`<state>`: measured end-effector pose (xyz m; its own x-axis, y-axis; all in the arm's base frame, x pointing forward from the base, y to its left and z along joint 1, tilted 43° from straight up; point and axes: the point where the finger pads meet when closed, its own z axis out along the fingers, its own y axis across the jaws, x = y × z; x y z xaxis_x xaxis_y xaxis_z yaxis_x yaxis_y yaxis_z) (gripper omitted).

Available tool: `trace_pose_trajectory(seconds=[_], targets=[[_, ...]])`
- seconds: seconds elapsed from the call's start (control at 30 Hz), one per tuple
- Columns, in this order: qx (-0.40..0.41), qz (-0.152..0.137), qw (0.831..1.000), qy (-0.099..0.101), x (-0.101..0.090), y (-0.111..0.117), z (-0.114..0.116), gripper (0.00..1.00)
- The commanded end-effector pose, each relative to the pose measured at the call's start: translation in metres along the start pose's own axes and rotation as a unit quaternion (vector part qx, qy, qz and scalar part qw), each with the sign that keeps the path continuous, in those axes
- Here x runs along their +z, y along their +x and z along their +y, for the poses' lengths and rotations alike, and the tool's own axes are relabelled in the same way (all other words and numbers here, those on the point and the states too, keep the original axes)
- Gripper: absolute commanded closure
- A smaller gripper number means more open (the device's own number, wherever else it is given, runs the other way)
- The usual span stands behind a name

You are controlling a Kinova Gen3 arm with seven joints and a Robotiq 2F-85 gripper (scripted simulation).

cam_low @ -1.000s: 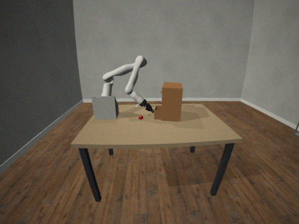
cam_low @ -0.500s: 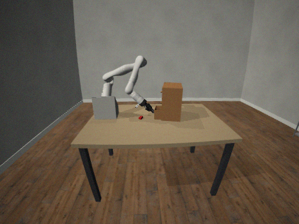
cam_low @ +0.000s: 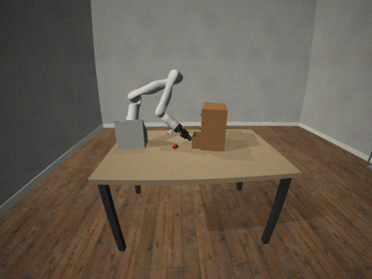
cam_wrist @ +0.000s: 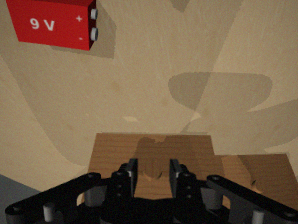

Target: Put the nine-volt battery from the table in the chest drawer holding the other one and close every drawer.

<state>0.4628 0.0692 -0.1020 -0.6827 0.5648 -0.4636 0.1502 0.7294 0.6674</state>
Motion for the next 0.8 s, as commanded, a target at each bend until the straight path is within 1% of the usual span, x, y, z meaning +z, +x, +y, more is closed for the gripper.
trace_pose_trajectory(seconds=[0.0, 0.07, 0.27, 0.37, 0.63, 0.7, 0.77], targets=[[0.002, 0.001, 1.000, 0.001, -0.003, 0.003, -0.001, 0.67], [0.002, 0.001, 1.000, 0.001, -0.006, 0.005, -0.001, 0.67], [0.002, 0.001, 1.000, 0.001, -0.028, 0.024, -0.001, 0.67], [0.002, 0.001, 1.000, 0.001, -0.035, 0.030, -0.001, 0.67], [0.002, 0.001, 1.000, 0.001, -0.038, 0.030, -0.001, 0.67], [0.002, 0.001, 1.000, 0.001, -0.044, 0.029, -0.001, 0.67], [0.002, 0.001, 1.000, 0.001, -0.053, 0.026, -0.001, 0.67]])
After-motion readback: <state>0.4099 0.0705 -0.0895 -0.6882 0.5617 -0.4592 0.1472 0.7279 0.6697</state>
